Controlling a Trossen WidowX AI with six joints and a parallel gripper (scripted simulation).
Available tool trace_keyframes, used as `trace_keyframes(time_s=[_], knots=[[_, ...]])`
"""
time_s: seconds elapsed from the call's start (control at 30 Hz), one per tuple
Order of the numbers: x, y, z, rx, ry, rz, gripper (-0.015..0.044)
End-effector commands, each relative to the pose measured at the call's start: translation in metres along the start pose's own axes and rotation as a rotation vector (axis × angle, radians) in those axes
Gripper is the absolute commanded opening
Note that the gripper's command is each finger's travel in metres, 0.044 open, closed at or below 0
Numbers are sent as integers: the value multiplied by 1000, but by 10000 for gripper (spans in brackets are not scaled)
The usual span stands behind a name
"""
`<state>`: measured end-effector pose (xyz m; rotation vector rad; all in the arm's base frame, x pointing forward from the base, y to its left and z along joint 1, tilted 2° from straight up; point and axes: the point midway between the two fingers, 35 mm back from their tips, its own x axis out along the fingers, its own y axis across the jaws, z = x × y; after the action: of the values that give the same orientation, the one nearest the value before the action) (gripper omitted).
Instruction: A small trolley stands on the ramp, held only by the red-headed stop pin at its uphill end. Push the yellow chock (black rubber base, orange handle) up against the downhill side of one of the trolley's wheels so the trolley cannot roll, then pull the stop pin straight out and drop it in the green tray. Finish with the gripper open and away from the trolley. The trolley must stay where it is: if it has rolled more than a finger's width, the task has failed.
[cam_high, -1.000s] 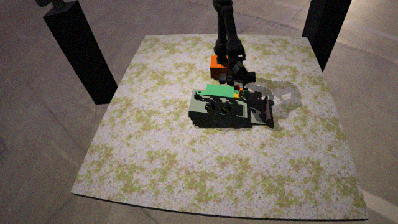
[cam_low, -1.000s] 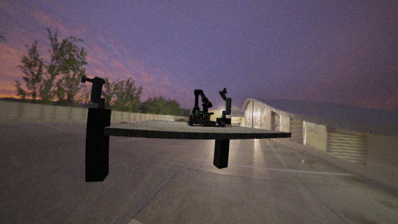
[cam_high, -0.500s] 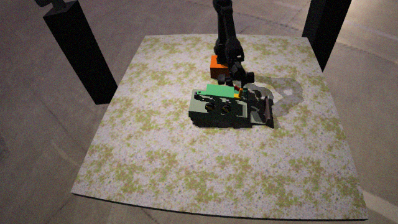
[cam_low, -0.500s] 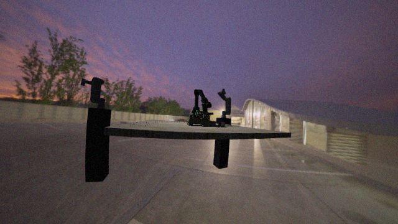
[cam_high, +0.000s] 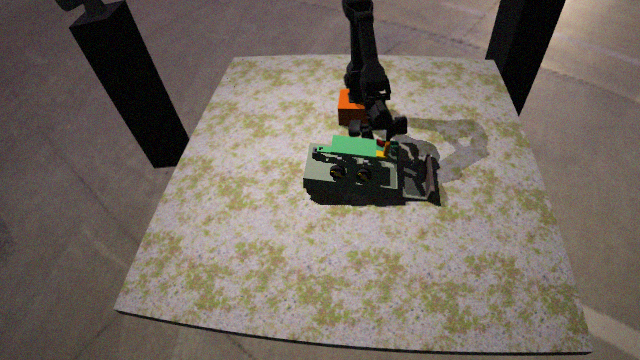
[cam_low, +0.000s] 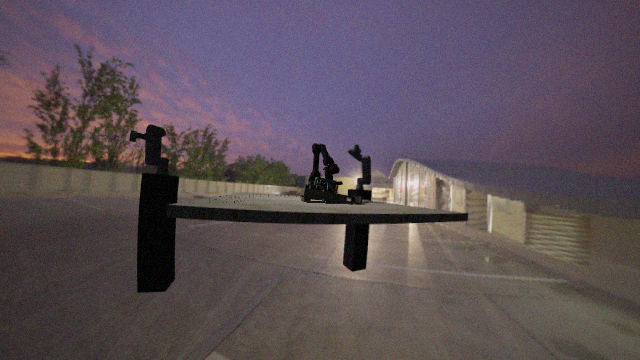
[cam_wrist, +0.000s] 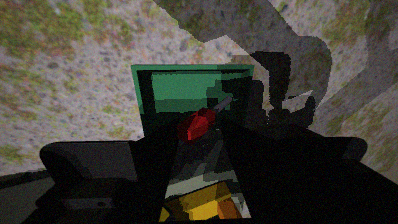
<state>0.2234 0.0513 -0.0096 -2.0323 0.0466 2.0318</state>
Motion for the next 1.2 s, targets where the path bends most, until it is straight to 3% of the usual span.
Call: trace_keyframes(time_s=[0.0, 0.73, 0.93, 1.17], knots=[[2, 2, 2, -3, -9, -1, 190], [6, 7, 3, -3, -9, 0, 190], [4, 6, 0, 0, 0, 0, 340], [-2, 5, 1, -1, -2, 0, 340]])
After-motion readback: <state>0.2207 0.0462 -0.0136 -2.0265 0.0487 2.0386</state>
